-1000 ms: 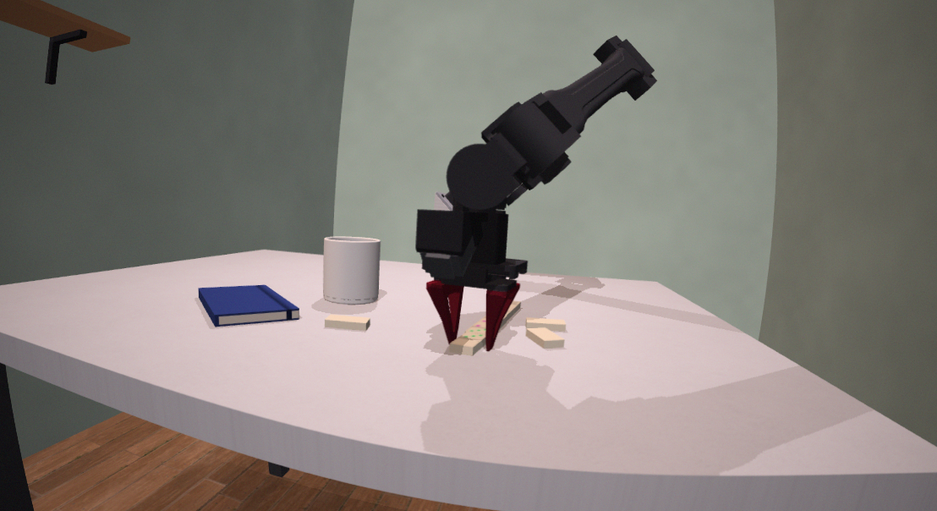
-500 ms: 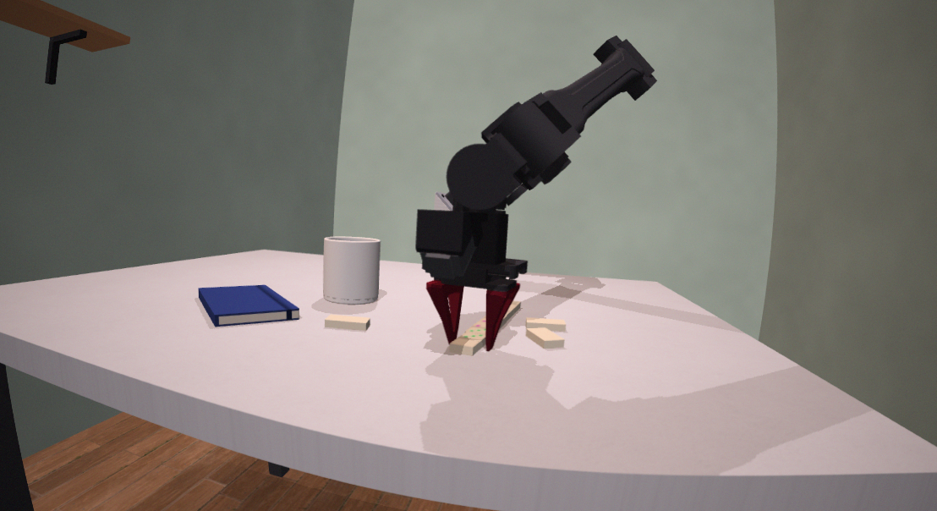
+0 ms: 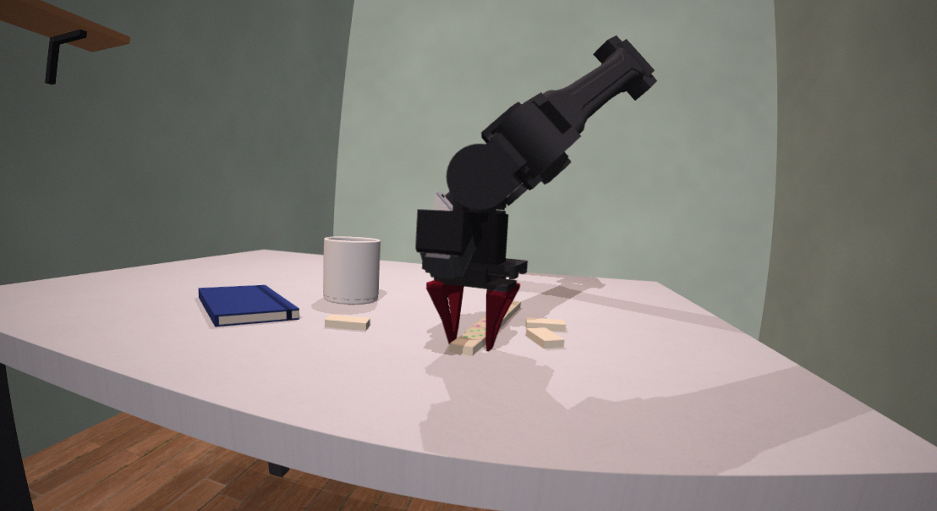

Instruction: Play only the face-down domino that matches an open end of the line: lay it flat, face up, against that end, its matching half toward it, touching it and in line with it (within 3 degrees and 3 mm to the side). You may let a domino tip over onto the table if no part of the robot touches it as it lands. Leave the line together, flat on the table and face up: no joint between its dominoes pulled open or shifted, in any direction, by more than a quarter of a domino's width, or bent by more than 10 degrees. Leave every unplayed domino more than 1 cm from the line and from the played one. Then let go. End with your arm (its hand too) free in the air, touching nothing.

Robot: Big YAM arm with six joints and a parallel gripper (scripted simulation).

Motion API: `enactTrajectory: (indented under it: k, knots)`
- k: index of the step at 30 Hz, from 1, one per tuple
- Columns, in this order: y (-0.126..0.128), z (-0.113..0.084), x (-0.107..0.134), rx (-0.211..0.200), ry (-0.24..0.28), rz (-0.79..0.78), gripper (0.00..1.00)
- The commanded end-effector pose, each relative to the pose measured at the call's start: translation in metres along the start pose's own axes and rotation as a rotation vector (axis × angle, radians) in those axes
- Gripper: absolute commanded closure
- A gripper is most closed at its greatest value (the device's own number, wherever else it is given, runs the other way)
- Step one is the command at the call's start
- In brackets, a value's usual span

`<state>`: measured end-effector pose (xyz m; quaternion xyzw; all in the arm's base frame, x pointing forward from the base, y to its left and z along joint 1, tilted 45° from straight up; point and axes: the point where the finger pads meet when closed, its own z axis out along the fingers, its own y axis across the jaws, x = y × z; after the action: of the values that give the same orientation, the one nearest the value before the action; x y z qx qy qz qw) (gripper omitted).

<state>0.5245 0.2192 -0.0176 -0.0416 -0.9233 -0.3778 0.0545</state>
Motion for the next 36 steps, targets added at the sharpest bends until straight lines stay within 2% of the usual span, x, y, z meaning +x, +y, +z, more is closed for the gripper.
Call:
enactTrajectory:
  k: [1,12,13,29,30,36]
  knots:
    - [-0.0043,-0.0029,-0.0017,0.002,-0.009,0.009,0.57]
    - [-0.0077,-0.002,-0.0011,0.005,-0.009,0.016,0.57]
    - [-0.0003,-0.0039,-0.0022,-0.001,-0.008,0.001,0.57]
    - [-0.0084,-0.0026,-0.001,0.005,-0.009,0.017,0.57]
    - [-0.0004,-0.004,-0.0022,-0.001,-0.009,0.001,0.57]
    - [-0.0061,-0.0036,-0.0014,0.003,-0.009,0.012,0.57]
